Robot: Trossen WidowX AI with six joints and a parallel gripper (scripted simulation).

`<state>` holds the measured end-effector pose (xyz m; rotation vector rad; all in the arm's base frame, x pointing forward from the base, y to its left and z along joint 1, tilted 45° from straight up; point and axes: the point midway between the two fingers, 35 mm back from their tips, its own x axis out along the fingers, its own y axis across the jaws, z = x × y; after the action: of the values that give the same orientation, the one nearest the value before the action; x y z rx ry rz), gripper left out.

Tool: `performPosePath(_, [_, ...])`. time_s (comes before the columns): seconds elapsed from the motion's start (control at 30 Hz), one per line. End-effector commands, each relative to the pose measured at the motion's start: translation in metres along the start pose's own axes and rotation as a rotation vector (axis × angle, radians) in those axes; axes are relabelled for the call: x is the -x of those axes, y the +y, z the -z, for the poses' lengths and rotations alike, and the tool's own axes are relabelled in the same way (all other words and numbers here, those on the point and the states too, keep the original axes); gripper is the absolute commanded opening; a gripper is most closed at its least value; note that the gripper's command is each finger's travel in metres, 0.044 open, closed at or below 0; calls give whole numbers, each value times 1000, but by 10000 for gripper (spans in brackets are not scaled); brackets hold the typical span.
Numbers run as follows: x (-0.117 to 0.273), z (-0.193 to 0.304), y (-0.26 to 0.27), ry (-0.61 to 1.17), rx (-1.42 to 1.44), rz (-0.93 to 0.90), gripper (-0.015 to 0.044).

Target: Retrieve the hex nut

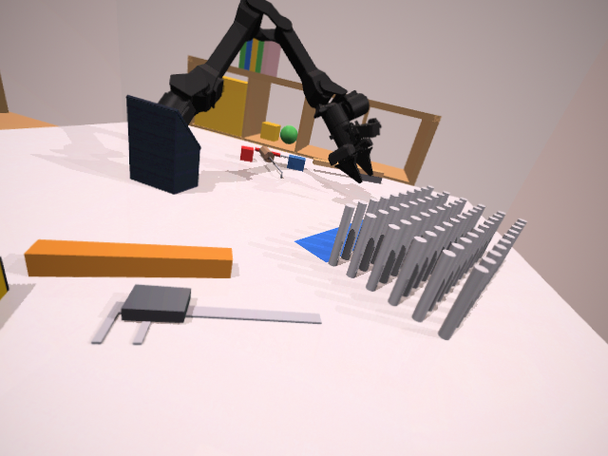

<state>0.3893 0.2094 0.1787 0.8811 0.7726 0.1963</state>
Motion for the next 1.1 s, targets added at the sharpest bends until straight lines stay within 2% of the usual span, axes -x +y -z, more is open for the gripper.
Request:
performPosePath(0.0, [8,18,28,67,-72,-10,440])
performPosePath(0.27, [38,63,80,217,-237,20,440])
performPosePath(0.57, [95,118,124,394,-419,110,440])
performPosePath(0.87, [164,166,138,568,-556,263,440])
performPosePath(1.07, [233,227,142,747,-585,438,440])
